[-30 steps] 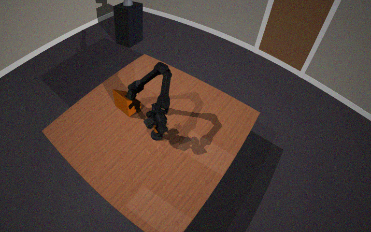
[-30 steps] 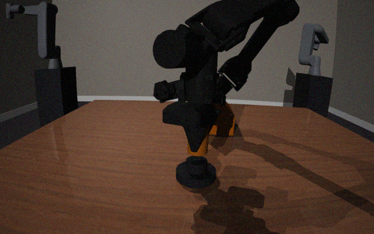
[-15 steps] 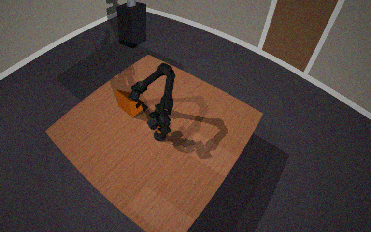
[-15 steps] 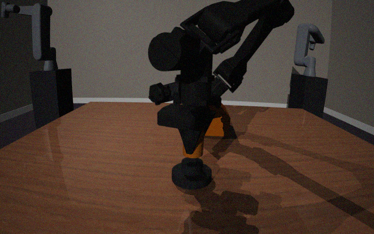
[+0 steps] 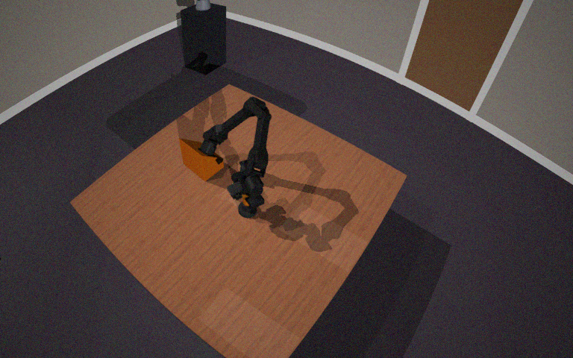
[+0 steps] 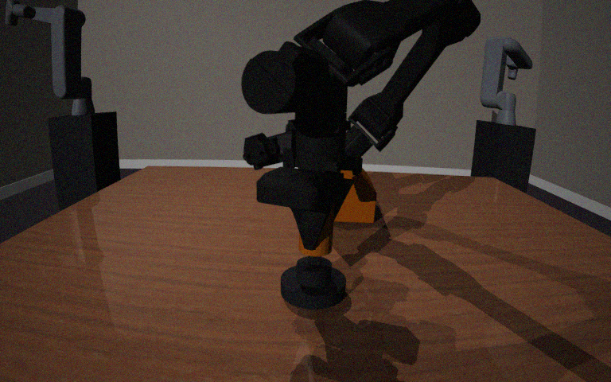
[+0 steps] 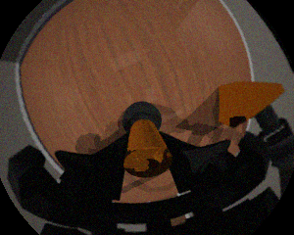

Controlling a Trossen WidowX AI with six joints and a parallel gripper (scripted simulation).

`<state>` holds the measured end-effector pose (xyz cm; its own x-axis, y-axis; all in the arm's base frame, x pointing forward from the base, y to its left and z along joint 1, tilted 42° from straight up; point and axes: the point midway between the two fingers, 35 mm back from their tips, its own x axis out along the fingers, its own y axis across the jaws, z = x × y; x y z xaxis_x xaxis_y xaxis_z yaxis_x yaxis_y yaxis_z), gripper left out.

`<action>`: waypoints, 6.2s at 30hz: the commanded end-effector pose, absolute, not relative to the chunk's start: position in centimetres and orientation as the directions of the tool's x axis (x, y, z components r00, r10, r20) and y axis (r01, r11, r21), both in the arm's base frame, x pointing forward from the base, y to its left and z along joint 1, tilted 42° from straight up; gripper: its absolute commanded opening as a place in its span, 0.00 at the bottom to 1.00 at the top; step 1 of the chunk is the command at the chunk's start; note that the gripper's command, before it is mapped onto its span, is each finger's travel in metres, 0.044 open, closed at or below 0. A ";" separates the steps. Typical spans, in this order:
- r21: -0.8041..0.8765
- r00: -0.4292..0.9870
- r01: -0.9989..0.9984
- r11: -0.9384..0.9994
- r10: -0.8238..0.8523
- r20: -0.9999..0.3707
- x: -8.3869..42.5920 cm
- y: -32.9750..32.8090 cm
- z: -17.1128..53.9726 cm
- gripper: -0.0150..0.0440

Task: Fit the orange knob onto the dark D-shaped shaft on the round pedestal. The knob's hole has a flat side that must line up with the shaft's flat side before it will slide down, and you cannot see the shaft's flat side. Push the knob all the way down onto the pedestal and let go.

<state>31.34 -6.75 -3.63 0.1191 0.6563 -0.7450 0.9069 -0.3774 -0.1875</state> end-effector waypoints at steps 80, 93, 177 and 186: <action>-0.525 0.120 0.499 -0.689 0.655 -0.746 31.4 -6.7 -3.7 0.25; -0.525 0.120 0.499 -0.689 0.655 -0.746 31.4 -6.5 -4.0 0.25; -0.529 0.119 0.483 -0.698 0.651 -0.750 30.4 -11.9 2.0 1.00; -0.529 0.119 0.483 -0.698 0.651 -0.750 30.8 -12.2 1.8 1.00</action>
<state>30.79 -12.27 1.92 0.1290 0.6478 -0.7508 0.4784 -0.7039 -0.5251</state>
